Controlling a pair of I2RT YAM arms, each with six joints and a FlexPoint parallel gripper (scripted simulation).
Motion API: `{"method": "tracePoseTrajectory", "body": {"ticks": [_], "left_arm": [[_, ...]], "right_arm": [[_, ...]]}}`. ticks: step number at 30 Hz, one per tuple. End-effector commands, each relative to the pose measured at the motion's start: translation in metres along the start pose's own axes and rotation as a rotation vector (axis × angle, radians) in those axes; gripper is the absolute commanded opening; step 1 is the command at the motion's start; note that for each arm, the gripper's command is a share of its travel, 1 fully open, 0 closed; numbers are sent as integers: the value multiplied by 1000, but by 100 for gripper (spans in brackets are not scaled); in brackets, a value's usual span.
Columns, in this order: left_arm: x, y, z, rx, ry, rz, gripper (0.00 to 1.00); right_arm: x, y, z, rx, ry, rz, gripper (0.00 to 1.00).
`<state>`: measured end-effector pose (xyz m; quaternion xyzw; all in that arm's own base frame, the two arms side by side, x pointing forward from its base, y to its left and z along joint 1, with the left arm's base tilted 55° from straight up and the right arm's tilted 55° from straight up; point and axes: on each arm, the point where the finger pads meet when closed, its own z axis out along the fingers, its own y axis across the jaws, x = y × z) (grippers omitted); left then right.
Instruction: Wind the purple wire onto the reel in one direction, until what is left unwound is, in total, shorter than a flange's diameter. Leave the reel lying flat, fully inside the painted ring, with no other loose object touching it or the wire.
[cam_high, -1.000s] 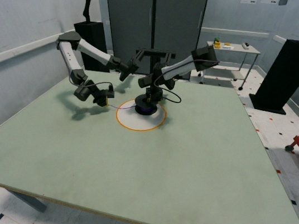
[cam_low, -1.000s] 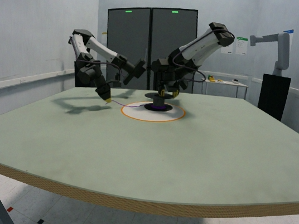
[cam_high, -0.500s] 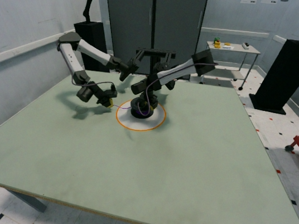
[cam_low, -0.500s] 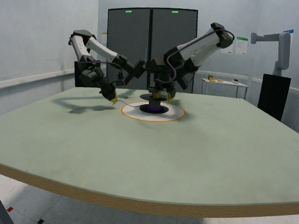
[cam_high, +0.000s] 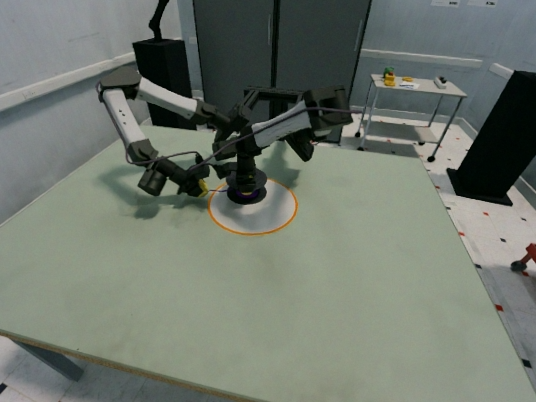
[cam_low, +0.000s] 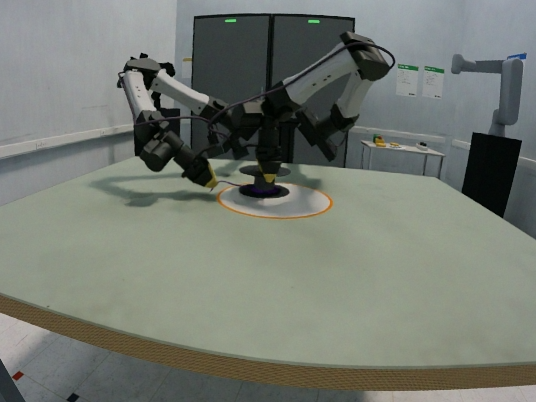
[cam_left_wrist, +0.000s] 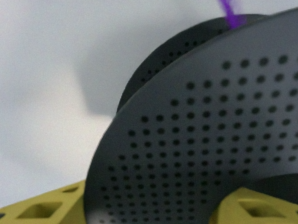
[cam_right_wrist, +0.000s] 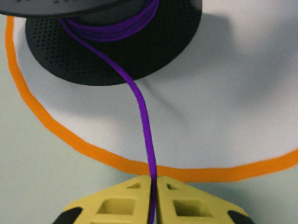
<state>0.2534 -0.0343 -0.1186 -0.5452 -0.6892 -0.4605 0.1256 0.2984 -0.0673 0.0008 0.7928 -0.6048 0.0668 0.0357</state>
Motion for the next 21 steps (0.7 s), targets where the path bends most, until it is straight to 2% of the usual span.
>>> {"method": "tracePoseTrajectory", "body": {"ticks": [1,8,10,11,21], "left_arm": [[-3,-17,0,-2,-16,348,49],[0,-31,-1,-8,-16,748,49],[0,-31,-1,-8,-16,748,49],[1,-32,-1,-8,-15,883,49],[9,-32,-1,-2,-30,1365,49]], "right_arm": [[-17,14,3,-104,-45,-73,0],[-17,18,2,-156,5,-117,0],[-17,18,2,-156,5,-117,0],[-16,17,2,-140,28,-120,0],[-3,4,-7,-54,79,-77,0]]}}
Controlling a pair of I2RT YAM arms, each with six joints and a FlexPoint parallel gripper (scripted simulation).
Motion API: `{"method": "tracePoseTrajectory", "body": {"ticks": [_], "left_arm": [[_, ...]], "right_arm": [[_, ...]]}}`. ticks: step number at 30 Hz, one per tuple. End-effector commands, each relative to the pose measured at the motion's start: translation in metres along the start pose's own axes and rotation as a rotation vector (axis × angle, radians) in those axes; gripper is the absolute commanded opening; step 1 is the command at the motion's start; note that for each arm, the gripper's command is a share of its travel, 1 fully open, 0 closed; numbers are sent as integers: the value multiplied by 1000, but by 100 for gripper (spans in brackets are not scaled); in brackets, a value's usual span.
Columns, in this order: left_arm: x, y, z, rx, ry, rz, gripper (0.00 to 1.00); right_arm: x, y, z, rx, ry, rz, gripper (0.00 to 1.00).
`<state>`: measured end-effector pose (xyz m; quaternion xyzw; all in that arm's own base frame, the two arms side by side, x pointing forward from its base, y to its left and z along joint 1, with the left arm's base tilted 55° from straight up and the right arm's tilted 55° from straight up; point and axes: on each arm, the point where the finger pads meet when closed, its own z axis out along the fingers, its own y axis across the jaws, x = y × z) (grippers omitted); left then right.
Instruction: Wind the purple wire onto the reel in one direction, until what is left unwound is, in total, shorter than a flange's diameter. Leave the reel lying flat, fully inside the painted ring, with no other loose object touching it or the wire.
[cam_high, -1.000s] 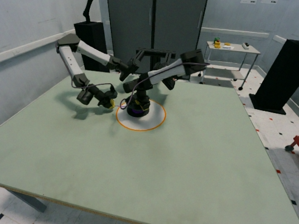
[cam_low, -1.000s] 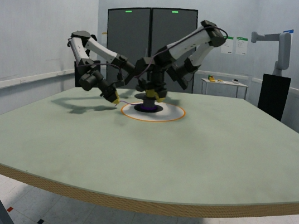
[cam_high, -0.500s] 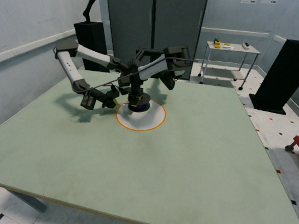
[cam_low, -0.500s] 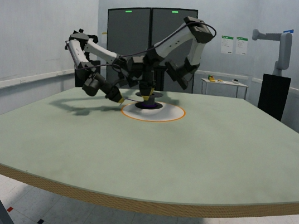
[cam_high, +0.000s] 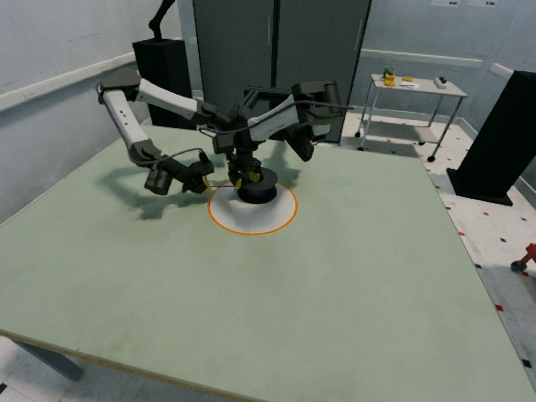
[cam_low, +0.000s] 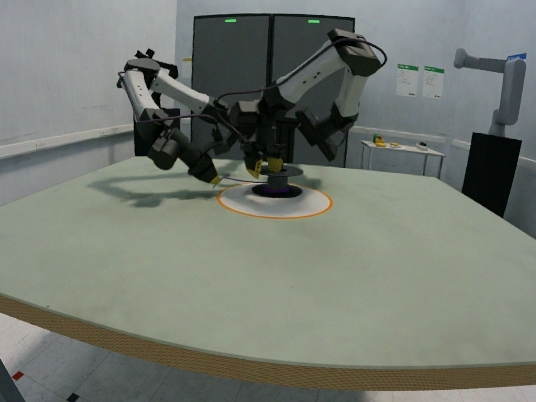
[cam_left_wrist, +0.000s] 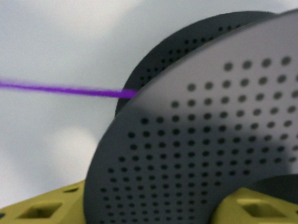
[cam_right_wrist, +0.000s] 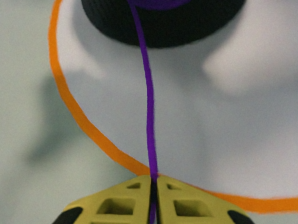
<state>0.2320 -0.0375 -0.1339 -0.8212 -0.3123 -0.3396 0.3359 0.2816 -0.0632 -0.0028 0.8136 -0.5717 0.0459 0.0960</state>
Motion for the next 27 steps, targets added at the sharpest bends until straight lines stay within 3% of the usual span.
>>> {"method": "tracePoseTrajectory", "body": {"ticks": [1,11,14,21,27], "left_arm": [[2,-15,0,2,-40,348,52],[2,-15,0,4,-49,425,74],[-3,-29,0,4,-49,425,74],[2,-19,-44,4,-49,425,74],[-10,-19,-43,4,-49,422,74]], "right_arm": [[7,-10,-9,67,48,22,0],[2,-14,-5,93,67,66,0],[3,-15,-5,91,75,88,0],[4,-14,-5,90,92,87,0],[4,-12,-5,92,87,89,0]]}}
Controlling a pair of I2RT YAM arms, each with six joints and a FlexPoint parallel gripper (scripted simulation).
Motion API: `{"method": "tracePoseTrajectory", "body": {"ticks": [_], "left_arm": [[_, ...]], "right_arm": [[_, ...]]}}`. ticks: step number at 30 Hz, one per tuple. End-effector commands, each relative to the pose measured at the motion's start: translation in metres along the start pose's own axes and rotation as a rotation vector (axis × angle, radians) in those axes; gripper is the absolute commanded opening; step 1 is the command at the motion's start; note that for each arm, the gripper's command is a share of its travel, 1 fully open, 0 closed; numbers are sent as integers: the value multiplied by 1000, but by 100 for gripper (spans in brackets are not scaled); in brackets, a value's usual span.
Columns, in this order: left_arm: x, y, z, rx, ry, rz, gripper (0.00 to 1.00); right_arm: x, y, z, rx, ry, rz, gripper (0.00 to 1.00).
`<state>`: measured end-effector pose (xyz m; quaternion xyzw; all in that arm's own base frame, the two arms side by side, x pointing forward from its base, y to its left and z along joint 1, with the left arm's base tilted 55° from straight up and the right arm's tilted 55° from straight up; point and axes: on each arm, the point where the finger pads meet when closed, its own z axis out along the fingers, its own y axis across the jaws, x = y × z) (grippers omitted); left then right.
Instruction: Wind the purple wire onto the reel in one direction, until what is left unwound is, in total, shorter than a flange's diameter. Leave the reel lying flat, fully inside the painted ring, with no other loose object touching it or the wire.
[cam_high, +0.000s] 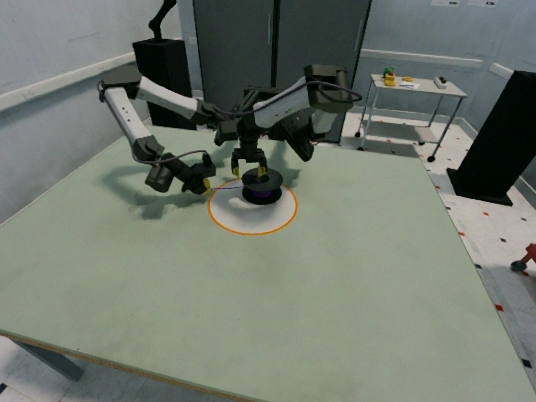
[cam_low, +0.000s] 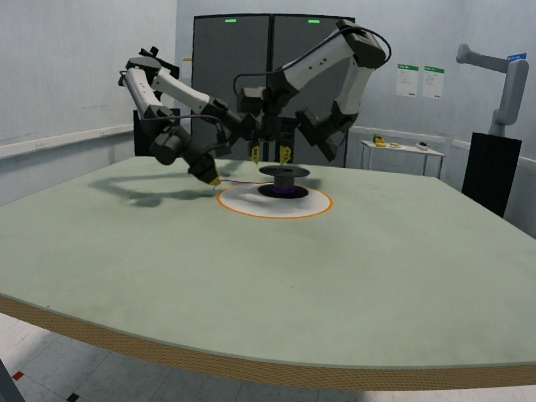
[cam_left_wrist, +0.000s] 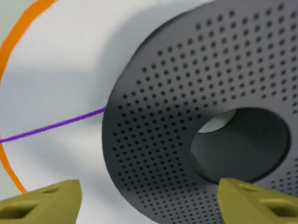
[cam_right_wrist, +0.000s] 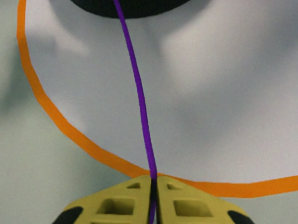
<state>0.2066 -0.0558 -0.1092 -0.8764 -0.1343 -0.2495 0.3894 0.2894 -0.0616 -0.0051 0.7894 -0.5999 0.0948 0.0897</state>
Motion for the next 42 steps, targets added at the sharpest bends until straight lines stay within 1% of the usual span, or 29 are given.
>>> {"method": "tracePoseTrajectory", "body": {"ticks": [1,4,6,11,13,14,17,20,22,24,28,30,31,37,42], "left_arm": [[-11,2,-5,14,-20,-13,74],[-7,3,-1,15,-19,-81,74],[0,3,1,16,-19,-175,74],[34,-3,3,21,-17,-561,74],[34,-3,3,21,-17,-561,74],[41,-7,3,20,-14,-716,74],[58,-27,2,24,-24,-917,74],[64,-58,3,21,-34,-1133,74],[59,-80,3,22,-39,-1280,74],[48,-99,2,25,-43,-1422,74],[15,-116,2,37,-44,-1655,74],[15,-116,2,37,-44,-1655,74],[8,-115,1,49,-42,-1765,74],[-25,-98,1,23,-52,-2033,74],[-32,-89,3,26,-57,-2238,74]], "right_arm": [[3,-4,-6,34,17,6,0],[3,-3,-6,34,17,-7,0],[3,-2,-6,33,17,-11,0],[3,-2,-6,33,17,-12,0],[3,-2,-6,33,17,-12,0],[3,-2,-6,33,17,-12,0],[3,-1,-6,33,17,-13,0],[3,-1,-6,33,17,-15,0],[3,-1,-6,33,17,-16,0],[3,-1,-6,33,17,-16,0],[3,-1,-6,33,17,-17,0],[3,-1,-6,33,17,-17,0],[3,-1,-6,33,17,-17,0],[3,0,-6,33,17,-18,0],[3,0,-6,33,17,-18,0]]}}
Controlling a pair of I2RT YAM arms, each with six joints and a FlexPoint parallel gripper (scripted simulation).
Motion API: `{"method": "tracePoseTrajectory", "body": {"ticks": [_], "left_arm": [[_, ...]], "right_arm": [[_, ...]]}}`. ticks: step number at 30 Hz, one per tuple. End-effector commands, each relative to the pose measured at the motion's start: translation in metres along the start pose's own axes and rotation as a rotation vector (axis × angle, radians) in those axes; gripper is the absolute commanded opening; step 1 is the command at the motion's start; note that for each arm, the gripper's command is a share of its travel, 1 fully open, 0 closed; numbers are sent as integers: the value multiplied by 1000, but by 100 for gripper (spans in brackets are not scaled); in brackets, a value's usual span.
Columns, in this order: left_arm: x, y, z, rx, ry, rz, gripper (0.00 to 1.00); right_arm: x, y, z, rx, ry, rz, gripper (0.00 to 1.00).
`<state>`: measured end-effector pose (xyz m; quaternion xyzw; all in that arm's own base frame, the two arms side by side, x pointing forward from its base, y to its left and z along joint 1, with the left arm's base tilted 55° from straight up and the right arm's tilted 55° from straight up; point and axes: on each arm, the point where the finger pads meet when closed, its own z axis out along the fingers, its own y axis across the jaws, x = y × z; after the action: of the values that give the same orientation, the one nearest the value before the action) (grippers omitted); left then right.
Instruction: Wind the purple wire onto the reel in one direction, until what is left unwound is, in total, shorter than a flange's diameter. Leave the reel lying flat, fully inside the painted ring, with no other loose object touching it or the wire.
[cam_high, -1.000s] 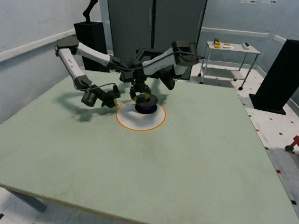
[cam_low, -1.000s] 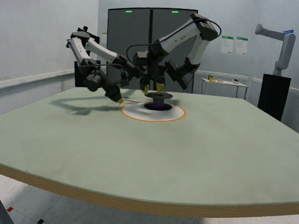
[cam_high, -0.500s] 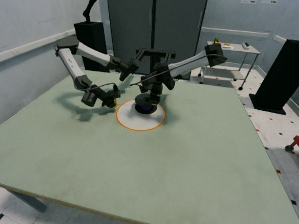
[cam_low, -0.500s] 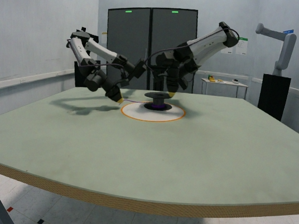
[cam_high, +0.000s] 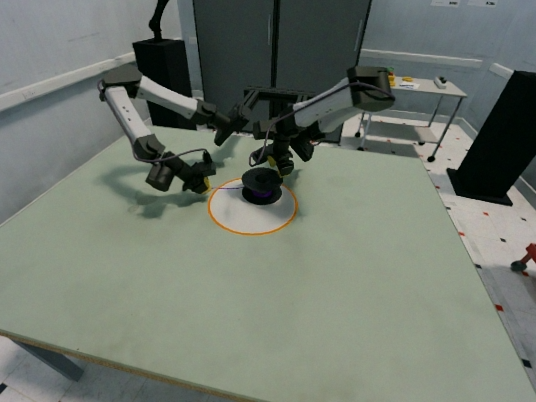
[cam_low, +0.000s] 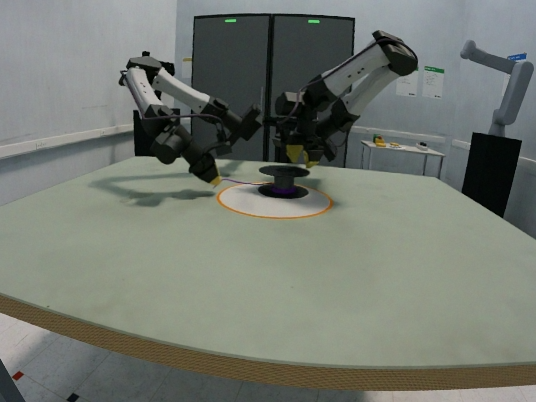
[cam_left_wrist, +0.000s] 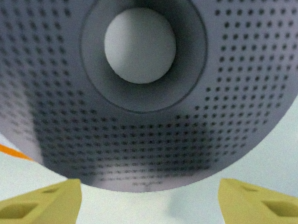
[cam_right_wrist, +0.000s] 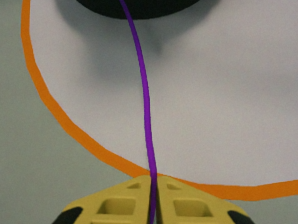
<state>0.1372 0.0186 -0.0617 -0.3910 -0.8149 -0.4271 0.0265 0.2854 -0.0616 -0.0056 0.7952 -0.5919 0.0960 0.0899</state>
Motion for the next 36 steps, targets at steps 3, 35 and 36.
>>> {"method": "tracePoseTrajectory", "body": {"ticks": [3,35,36], "left_arm": [[-22,-6,-2,-27,-1,-449,74],[-15,10,9,-79,-21,-1472,74],[-15,11,14,-79,-21,-1472,74]], "right_arm": [[5,-4,-6,30,15,1,0],[5,-3,-6,30,15,-1,0],[5,-3,-6,30,15,-1,0]]}}
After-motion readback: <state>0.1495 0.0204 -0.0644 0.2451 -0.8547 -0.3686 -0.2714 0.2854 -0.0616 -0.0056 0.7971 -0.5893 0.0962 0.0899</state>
